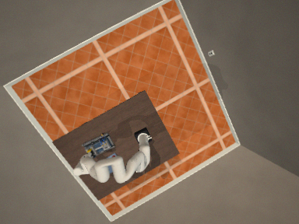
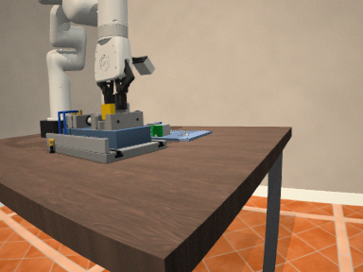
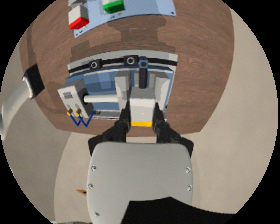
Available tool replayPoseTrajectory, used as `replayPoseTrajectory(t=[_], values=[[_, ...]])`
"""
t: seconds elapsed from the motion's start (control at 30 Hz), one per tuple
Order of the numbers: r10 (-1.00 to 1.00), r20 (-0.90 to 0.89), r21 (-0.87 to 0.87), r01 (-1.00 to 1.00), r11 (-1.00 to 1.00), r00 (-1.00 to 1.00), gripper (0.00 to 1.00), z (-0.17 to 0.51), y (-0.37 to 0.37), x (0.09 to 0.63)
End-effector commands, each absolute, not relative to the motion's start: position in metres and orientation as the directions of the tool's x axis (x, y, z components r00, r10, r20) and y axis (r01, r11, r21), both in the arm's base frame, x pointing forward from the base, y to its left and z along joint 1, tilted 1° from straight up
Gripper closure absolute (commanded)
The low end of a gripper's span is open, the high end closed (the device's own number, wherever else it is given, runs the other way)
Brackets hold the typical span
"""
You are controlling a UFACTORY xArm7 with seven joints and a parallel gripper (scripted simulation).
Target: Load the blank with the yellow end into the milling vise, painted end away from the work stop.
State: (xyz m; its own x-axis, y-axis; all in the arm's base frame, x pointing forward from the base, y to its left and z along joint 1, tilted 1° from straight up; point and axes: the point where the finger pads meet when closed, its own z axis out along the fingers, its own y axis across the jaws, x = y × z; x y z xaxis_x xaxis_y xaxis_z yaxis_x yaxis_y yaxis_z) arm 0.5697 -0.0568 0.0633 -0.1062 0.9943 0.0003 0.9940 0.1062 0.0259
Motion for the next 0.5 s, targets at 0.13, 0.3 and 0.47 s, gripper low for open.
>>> replayPoseTrajectory(t=[0.13,0.3,0.47], values=[[0.994,-0.001,0.031,0.994,0.106,-0.106,1.0,0.0655,-0.0545,0.5724],[0.994,-0.001,0.031,0.994,0.106,-0.106,1.0,0.0653,-0.0528,0.573],[0.994,-0.001,0.031,0.994,0.106,-0.106,1.0,0.0653,-0.0528,0.573]])
